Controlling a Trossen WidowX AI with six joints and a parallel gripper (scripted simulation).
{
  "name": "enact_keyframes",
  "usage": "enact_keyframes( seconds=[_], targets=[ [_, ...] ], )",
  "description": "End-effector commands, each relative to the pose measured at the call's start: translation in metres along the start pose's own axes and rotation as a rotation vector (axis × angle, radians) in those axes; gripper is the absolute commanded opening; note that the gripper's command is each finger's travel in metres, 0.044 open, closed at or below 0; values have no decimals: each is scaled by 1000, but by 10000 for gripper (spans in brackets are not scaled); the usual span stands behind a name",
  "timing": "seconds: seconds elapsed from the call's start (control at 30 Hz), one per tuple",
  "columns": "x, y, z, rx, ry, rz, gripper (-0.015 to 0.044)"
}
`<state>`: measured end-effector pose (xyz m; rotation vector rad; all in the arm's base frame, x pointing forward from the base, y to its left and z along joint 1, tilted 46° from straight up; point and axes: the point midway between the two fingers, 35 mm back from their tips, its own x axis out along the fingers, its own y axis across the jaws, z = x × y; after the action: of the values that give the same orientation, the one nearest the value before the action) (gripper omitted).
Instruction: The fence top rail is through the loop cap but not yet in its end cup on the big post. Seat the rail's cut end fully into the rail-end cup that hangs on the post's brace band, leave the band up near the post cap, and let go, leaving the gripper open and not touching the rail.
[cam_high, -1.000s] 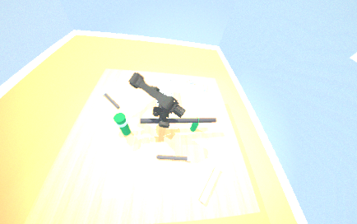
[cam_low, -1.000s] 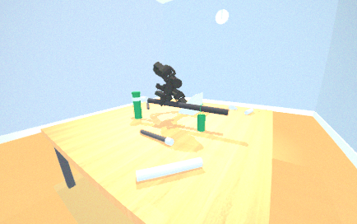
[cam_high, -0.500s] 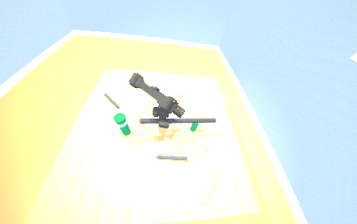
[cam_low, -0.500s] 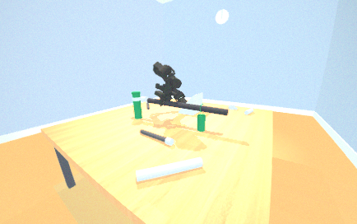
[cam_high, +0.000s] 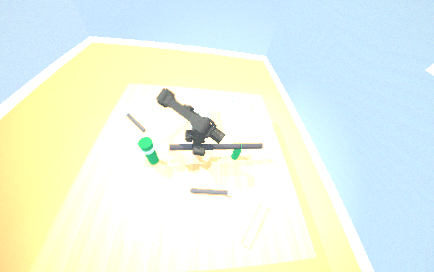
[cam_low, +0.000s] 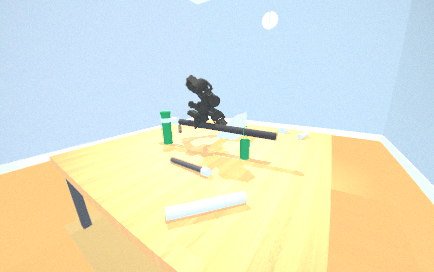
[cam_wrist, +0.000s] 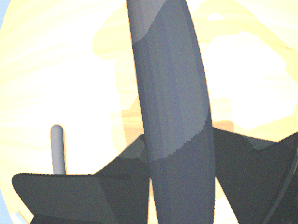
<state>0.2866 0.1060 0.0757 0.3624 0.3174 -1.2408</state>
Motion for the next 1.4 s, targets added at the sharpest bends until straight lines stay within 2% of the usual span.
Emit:
enact_keyframes(
  seconds=[0.0, 0.93, 1.37],
  targets=[
    [-2, 3, 2, 7, -3, 10, 0],
    [-4, 2, 0, 7, -3, 10, 0],
    [2, 1, 16, -1, -5, 1, 0]
  ],
)
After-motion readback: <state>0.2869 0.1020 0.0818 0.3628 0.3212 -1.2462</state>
